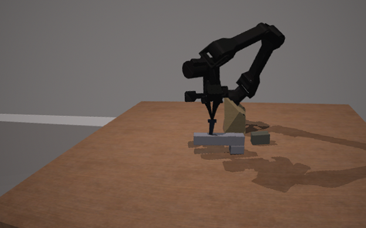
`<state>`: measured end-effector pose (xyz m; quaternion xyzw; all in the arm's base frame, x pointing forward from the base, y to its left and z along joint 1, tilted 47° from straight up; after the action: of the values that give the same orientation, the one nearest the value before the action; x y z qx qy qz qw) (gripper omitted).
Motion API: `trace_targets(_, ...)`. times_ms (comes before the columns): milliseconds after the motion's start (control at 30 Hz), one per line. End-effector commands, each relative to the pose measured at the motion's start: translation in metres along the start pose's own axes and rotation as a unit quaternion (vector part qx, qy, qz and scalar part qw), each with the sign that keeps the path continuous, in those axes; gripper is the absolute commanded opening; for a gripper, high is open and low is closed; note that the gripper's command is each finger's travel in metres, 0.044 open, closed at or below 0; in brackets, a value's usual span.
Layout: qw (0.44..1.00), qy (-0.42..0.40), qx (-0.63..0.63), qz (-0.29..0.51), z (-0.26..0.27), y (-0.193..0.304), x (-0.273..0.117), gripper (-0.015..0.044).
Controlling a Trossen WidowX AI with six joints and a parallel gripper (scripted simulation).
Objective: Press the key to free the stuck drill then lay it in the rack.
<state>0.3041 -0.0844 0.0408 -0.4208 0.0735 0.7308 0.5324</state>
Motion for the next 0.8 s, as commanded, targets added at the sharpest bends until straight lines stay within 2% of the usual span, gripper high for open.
trace_targets(0,1.0,-0.012,0.006,0.013,-0.001,0.005,0.015,0.0)
trace_targets(767,1.0,-0.012,0.006,0.013,-0.001,0.006,0.027,0.0)
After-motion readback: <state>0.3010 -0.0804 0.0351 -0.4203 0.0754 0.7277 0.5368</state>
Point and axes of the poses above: the point midway between the two fingers, 35 mm back from their tips, its own x axis out along the fingers, its own z axis across the jaws, y = z × x, the point moved 9 cm from there along -x, back along the fingers, and after that the axes turned 14 degrees about -x, right-handed, at the moved point
